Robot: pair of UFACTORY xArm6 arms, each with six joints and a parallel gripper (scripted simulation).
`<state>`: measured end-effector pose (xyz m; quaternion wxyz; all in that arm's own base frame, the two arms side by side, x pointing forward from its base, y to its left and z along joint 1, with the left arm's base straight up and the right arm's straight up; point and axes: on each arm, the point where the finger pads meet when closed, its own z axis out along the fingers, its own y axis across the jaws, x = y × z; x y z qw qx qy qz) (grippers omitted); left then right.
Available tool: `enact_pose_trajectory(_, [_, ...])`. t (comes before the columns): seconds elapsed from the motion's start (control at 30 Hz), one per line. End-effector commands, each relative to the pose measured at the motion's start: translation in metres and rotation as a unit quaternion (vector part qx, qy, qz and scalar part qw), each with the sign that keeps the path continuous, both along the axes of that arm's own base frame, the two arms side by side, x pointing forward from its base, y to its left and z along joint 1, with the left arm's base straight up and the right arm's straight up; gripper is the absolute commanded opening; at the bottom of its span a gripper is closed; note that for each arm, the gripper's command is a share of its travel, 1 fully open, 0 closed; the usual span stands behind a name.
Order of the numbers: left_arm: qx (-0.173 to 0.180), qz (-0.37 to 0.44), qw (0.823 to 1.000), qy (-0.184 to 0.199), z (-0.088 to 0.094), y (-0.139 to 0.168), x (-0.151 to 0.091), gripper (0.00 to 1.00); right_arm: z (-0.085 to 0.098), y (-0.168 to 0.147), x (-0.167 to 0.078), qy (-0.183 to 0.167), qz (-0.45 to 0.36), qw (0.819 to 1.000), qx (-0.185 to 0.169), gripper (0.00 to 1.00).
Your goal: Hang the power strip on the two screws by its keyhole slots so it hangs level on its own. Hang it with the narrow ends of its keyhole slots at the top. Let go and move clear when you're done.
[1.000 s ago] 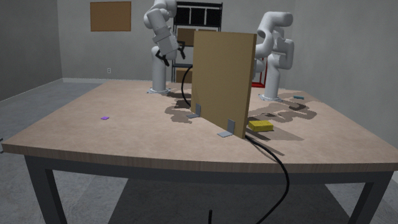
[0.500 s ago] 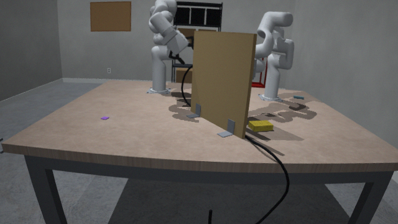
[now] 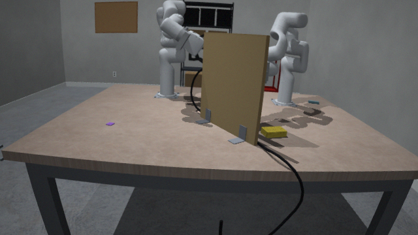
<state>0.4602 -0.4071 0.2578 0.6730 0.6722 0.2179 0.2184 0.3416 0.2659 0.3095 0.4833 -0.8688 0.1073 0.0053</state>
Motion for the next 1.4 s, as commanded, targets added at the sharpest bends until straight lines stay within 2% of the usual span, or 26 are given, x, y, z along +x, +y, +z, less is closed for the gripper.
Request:
enact_pose_trajectory(0.0, [-0.002,0.000,1.000,-0.002,0.003,-0.001,0.001,0.00,0.013,0.018,-0.005,0.007,-0.022,0.998,0.055,1.00])
enact_pose_trajectory(0.07, [-0.002,0.000,1.000,-0.002,0.003,-0.001,0.001,0.00,0.013,0.018,-0.005,0.007,-0.022,0.998,0.055,1.00])
enact_pose_trajectory(0.17, [-0.002,0.000,1.000,-0.002,0.003,-0.001,0.001,0.00,0.023,0.027,-0.008,0.020,-0.040,0.994,0.097,1.00])
enact_pose_trajectory(0.57, [-0.002,0.000,1.000,-0.002,0.003,-0.001,0.001,0.00,0.041,0.044,-0.017,0.053,-0.083,0.978,0.183,1.00])
enact_pose_trajectory(0.63, [-0.002,0.000,1.000,-0.002,0.003,-0.001,0.001,0.00,0.041,0.044,-0.017,0.053,-0.083,0.978,0.183,1.00])
enact_pose_trajectory(0.73, [-0.002,0.000,1.000,-0.002,0.003,-0.001,0.001,0.00,0.048,0.048,-0.018,0.070,-0.103,0.968,0.218,1.00])
enact_pose_trajectory(1.13, [-0.002,0.000,1.000,-0.002,0.003,-0.001,0.001,0.00,0.057,0.052,-0.024,0.112,-0.150,0.939,0.289,1.00])
enact_pose_trajectory(1.2, [-0.002,0.000,1.000,-0.002,0.003,-0.001,0.001,0.00,0.057,0.052,-0.024,0.112,-0.150,0.939,0.289,1.00])
enact_pose_trajectory(1.3, [-0.002,0.000,1.000,-0.002,0.003,-0.001,0.001,0.00,0.061,0.051,-0.024,0.132,-0.173,0.922,0.319,1.00])
enact_pose_trajectory(1.37, [-0.002,0.000,1.000,-0.002,0.003,-0.001,0.001,0.00,0.061,0.051,-0.025,0.137,-0.177,0.919,0.325,1.00])
